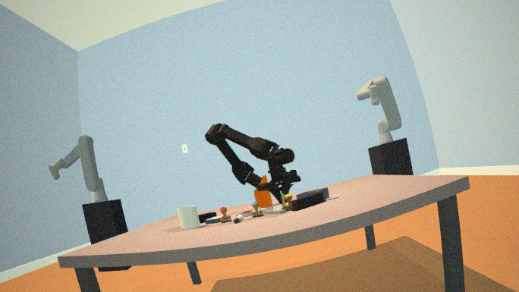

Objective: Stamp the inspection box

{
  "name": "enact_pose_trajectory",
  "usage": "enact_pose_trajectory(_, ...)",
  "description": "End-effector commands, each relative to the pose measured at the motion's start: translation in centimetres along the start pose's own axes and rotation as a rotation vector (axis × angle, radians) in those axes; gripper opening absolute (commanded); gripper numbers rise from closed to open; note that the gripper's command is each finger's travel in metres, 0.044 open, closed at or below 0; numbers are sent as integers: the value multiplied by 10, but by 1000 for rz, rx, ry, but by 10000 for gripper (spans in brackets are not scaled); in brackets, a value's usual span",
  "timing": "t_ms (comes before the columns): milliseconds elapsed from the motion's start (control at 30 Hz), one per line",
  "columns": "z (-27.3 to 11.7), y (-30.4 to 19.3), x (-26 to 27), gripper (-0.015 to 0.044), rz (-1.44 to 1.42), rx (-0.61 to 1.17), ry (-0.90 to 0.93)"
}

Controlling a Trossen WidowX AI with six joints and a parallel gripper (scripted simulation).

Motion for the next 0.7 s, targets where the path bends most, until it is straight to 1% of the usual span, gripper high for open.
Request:
enact_pose_trajectory(0,1,0,-1,0,1,2,-3)
enact_pose_trajectory(667,-9,0,-1,0,1,2,-2)
Point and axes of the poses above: the point midway between the two fingers, 35 mm back from their tips, its own z axis out along the fingers, its own x axis across the jaws, y = z × x, the point moved 5 cm from there along -z, back along the fingers, and after that the axes turned 6 degrees about -z, right-handed, at the moved point
